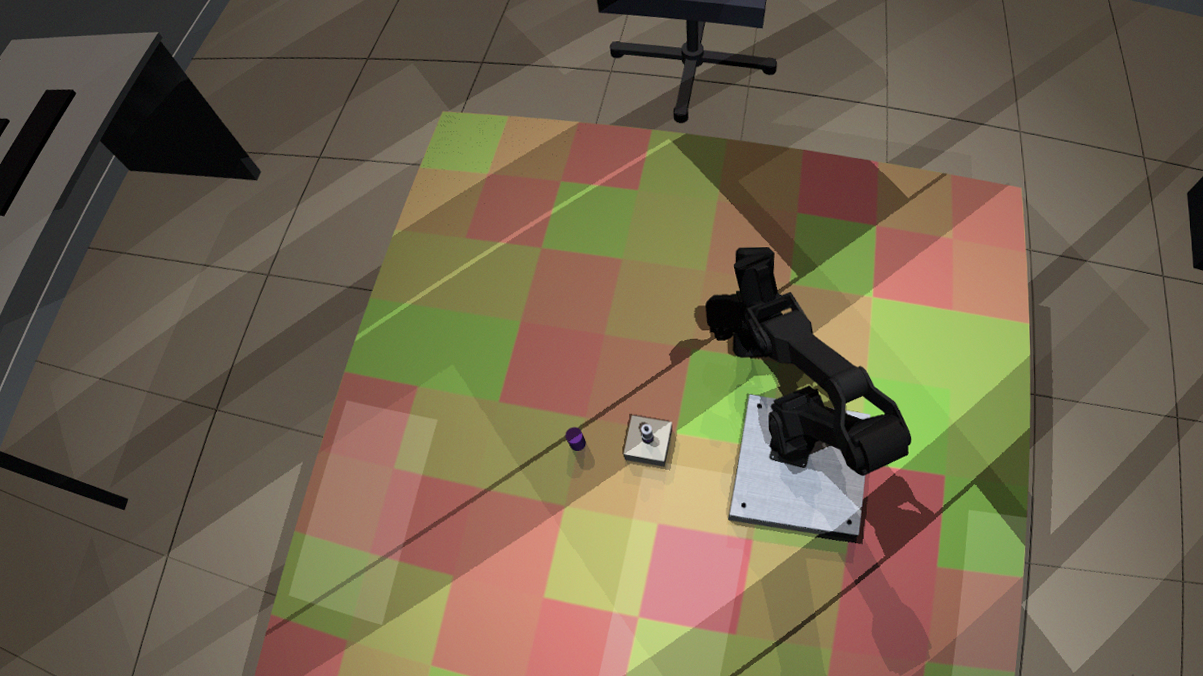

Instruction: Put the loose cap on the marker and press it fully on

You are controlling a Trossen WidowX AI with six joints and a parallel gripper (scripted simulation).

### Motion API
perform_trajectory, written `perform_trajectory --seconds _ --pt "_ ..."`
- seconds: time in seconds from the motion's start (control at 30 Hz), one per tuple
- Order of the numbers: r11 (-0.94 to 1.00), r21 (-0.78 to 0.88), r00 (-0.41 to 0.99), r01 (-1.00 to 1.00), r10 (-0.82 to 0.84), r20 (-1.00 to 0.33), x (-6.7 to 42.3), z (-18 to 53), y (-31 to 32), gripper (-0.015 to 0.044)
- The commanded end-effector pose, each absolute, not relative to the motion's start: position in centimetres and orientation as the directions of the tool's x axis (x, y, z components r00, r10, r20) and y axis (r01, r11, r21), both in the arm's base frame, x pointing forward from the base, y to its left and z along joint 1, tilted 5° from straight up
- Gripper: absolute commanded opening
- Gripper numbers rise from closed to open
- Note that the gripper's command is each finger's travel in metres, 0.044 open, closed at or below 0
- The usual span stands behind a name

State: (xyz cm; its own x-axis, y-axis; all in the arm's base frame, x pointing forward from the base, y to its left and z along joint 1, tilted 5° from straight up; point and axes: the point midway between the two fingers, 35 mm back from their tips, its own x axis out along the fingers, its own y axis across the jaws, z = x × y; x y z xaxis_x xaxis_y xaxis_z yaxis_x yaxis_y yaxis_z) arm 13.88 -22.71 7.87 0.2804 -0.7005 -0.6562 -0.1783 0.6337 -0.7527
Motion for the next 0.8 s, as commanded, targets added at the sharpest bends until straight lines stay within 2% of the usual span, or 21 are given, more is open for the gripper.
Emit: perform_trajectory --seconds 0.0,0.17,0.47,0.77 --pt "0.637 -0.749 0.284 -0.181 -0.696 -0.660 14.1 7.9 -22.7 0.0374" --pt "0.715 -0.652 0.353 -0.253 -0.559 -0.750 19.8 9.2 -20.9 0.0247" --pt "0.796 -0.412 0.362 -0.444 -0.261 -0.895 30.7 11.0 -12.4 0.0247" --pt "0.766 -0.183 0.186 -0.616 -0.084 -0.979 36.4 11.5 -0.1 0.0247"
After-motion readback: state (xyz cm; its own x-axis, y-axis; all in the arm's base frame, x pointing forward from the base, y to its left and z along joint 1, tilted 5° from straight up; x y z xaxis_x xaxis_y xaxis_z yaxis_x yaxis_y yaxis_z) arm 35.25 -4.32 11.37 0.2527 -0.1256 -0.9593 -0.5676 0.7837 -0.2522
